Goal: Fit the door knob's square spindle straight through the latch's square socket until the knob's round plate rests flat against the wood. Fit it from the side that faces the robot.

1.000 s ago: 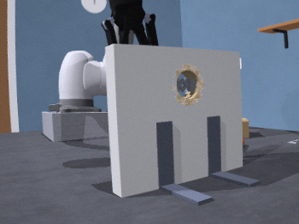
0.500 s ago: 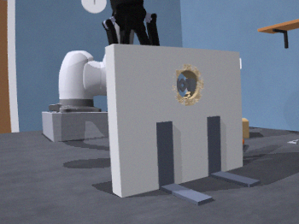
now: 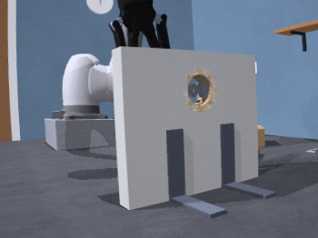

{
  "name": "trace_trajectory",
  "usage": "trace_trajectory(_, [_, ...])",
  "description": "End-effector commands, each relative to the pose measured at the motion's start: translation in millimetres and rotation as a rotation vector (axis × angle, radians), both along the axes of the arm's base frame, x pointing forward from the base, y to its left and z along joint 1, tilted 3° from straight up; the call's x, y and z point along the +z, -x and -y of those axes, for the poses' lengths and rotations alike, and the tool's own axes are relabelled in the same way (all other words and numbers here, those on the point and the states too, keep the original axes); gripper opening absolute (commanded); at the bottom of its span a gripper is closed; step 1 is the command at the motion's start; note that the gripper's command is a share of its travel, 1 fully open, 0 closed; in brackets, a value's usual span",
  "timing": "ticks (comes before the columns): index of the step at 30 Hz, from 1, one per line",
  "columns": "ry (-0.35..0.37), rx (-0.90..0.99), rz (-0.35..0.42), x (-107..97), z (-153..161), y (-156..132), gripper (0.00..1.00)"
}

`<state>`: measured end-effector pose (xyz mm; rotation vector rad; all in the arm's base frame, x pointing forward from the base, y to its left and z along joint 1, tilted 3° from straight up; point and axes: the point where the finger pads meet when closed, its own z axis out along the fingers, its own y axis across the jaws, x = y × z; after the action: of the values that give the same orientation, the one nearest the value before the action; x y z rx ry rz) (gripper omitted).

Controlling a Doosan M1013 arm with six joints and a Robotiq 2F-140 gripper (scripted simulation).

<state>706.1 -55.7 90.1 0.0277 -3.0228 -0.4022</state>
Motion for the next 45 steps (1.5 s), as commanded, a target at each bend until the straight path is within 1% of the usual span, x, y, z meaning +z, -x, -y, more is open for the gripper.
trace_trajectory(1, [-0.004,-0.001,-0.003,0.0,-2.0,-4.0,0.42])
trace_trajectory(45, [-0.004,-0.001,-0.003,-0.2,-1.9,-11.8,0.42])
